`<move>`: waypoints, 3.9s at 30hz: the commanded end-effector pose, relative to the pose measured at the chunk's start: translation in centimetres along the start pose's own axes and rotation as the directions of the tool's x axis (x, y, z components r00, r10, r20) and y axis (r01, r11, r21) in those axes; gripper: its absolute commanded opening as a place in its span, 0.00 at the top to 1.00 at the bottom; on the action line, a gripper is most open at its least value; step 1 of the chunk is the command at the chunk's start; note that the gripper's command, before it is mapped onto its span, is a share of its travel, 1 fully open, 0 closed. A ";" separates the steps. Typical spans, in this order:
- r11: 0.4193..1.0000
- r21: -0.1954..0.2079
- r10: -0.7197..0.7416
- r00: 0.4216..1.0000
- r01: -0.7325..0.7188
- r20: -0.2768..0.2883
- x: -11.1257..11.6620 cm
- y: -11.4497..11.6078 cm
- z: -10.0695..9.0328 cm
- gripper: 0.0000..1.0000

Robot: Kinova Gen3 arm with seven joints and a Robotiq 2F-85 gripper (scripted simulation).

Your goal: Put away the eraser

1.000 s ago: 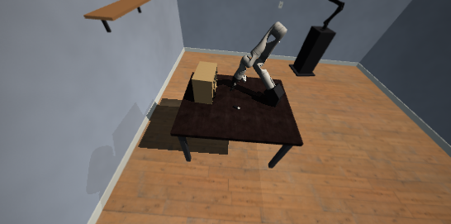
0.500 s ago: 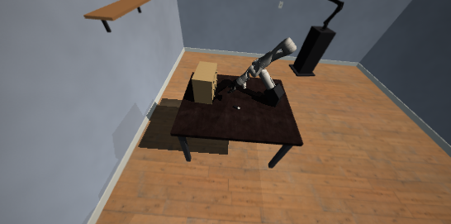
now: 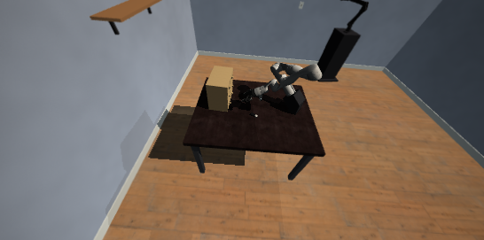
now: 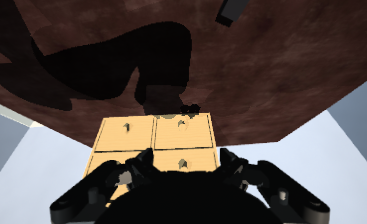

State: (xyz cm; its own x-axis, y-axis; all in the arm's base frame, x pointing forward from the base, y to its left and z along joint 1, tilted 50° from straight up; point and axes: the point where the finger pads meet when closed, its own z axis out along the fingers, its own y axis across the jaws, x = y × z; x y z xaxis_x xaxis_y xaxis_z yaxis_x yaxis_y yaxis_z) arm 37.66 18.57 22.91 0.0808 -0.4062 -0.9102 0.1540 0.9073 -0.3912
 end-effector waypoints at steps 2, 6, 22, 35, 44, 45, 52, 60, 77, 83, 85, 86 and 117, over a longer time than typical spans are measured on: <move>0.999 0.016 -0.043 0.997 0.042 0.062 0.2 -0.6 0.8 0.00; 0.999 0.015 -0.044 0.996 0.043 0.075 0.2 -0.6 1.0 0.00; 0.999 0.014 -0.044 0.995 0.043 0.092 0.3 -0.6 1.2 0.67; 0.999 0.014 -0.044 0.995 0.043 0.092 0.3 -0.6 1.2 0.67; 0.999 0.015 -0.045 0.995 0.043 0.093 0.4 -0.6 1.7 0.67; 0.999 0.015 -0.044 0.995 0.043 0.093 0.5 -0.6 1.9 0.67; 0.999 0.015 -0.044 0.995 0.043 0.093 1.3 -0.7 4.3 0.67; 0.999 0.015 -0.044 0.995 0.043 0.093 2.2 -0.8 7.3 0.67; 0.999 0.015 -0.045 0.995 0.043 0.093 3.4 -0.8 11.3 0.67; 0.999 0.015 -0.045 0.995 0.043 0.093 3.4 -0.8 11.3 0.67; 0.999 0.015 -0.045 0.995 0.043 0.093 3.4 -0.8 11.3 0.67; 0.999 0.015 -0.045 0.995 0.043 0.093 3.4 -0.8 11.3 0.67; 0.999 0.015 -0.045 0.995 0.043 0.093 3.3 -0.8 11.3 0.67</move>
State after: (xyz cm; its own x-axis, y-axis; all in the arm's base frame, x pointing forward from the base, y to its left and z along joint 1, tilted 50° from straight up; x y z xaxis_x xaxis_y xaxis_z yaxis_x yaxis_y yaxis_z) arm 48.91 15.20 21.70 0.1638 -0.4555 -0.8751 0.1723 0.8866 -0.4292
